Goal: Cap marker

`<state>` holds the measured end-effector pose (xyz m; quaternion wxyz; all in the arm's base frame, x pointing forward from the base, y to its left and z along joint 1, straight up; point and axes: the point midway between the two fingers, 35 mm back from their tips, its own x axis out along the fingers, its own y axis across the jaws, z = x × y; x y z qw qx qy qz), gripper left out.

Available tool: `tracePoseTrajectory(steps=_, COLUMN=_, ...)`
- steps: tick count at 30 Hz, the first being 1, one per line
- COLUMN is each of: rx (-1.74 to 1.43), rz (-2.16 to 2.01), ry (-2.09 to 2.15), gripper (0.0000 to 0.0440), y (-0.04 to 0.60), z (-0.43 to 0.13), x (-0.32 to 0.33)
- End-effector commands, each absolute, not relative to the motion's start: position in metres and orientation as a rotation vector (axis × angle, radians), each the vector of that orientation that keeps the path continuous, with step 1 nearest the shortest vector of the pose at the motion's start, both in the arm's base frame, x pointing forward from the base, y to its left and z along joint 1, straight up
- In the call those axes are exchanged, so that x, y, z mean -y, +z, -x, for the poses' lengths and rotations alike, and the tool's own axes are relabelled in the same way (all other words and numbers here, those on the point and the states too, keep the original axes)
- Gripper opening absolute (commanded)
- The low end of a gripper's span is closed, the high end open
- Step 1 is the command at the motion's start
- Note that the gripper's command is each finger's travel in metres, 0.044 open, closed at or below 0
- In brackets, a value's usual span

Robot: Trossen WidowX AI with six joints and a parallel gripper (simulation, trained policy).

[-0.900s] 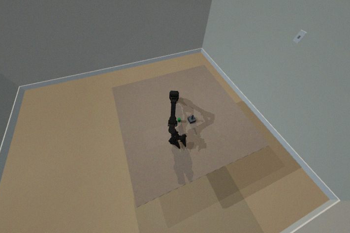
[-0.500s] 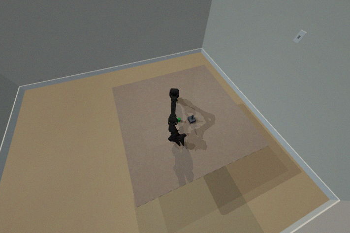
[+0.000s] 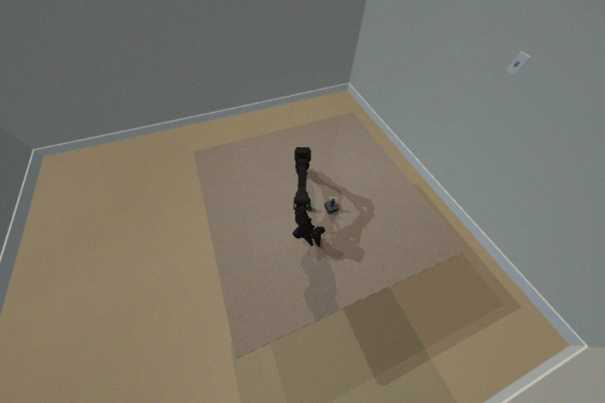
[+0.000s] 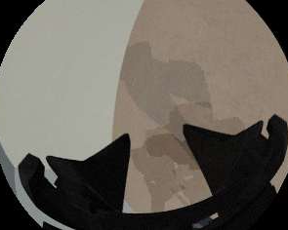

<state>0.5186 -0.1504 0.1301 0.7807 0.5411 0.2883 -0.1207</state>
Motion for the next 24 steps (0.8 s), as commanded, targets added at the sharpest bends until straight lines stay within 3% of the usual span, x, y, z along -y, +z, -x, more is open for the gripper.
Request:
tracePoseTrajectory(steps=1, rx=-0.624, rz=-1.171, ry=-0.278, gripper=0.0278, y=0.141, z=-0.516, x=0.148)
tracePoseTrajectory(steps=24, rx=-0.789, rz=-1.177, ry=-0.454, gripper=0.0311, y=0.157, z=-0.472, x=0.119)
